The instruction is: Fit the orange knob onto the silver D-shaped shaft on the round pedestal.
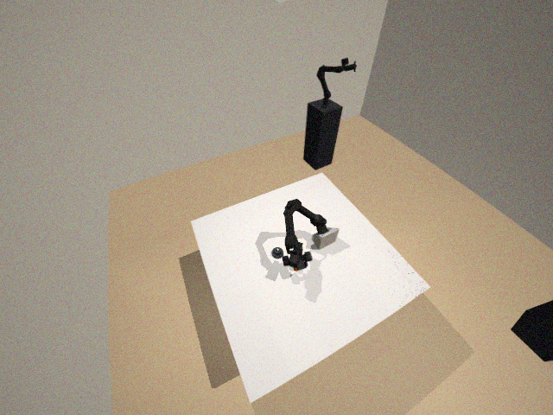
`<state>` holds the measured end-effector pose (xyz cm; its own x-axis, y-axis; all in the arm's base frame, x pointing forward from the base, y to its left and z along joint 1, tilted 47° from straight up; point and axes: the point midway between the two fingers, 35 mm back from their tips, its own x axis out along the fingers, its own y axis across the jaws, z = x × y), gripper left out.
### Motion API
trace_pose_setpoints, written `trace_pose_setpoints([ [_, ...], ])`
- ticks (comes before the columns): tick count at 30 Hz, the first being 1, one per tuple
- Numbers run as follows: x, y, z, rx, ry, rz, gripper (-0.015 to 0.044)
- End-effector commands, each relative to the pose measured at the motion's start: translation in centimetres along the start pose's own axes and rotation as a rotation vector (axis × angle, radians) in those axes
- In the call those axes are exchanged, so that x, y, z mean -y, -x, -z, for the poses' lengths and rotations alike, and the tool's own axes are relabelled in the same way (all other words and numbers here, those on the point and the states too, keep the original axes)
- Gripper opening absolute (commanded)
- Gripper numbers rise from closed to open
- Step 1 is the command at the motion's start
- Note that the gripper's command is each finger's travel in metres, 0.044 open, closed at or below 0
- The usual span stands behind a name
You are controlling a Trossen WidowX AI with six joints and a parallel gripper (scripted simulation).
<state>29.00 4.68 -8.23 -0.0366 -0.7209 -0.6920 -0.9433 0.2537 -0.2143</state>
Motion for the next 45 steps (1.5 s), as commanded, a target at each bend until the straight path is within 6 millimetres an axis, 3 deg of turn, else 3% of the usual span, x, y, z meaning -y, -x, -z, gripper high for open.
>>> trace_pose_setpoints([
  [1, 0.0, -0.9, 0.1, -0.005, 0.005, -0.002, 0.044],
  [35, -0.1, -6.1, 0.3, -0.011, 0.008, 0.003, 0.044],
  [45, -0.1, -6.1, 0.3, -0.011, 0.008, 0.003, 0.0177],
])
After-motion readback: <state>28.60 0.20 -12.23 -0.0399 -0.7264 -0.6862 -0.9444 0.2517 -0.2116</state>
